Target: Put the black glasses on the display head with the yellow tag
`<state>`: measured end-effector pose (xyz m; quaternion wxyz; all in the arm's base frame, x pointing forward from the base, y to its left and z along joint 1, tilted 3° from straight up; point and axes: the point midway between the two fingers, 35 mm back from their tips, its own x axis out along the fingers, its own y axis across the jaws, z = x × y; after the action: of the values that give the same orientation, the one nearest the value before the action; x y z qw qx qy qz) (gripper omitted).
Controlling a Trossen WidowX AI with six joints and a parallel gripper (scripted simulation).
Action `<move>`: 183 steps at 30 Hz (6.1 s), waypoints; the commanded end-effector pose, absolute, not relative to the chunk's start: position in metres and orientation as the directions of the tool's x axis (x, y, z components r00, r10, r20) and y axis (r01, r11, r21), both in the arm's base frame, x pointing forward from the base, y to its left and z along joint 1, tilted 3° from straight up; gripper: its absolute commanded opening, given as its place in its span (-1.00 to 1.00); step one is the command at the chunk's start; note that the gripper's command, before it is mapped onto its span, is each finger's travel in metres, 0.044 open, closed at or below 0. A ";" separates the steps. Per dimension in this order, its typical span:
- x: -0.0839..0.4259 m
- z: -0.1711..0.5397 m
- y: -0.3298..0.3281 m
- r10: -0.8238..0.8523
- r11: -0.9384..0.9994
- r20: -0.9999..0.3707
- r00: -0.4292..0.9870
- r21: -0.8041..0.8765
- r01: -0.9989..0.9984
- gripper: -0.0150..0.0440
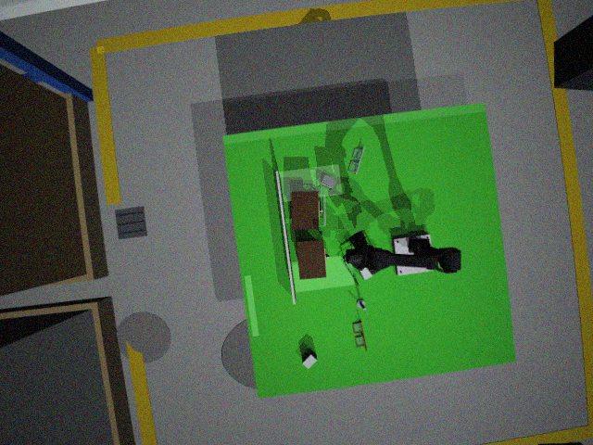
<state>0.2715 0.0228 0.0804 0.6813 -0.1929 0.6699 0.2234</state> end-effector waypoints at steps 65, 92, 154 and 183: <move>0.268 0.028 0.029 0.046 0.822 -0.999 0.007 0.034 -0.569 -0.24; 0.272 0.075 0.027 0.046 0.823 -0.999 0.003 0.036 -0.567 -0.49; 0.253 0.156 0.117 -0.208 0.902 -0.953 0.219 -0.100 0.419 -0.49; 0.222 0.185 0.178 -0.216 0.491 -0.860 0.462 0.313 0.813 -0.49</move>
<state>0.2264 0.1717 0.1785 0.7741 0.3364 0.4243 -0.3280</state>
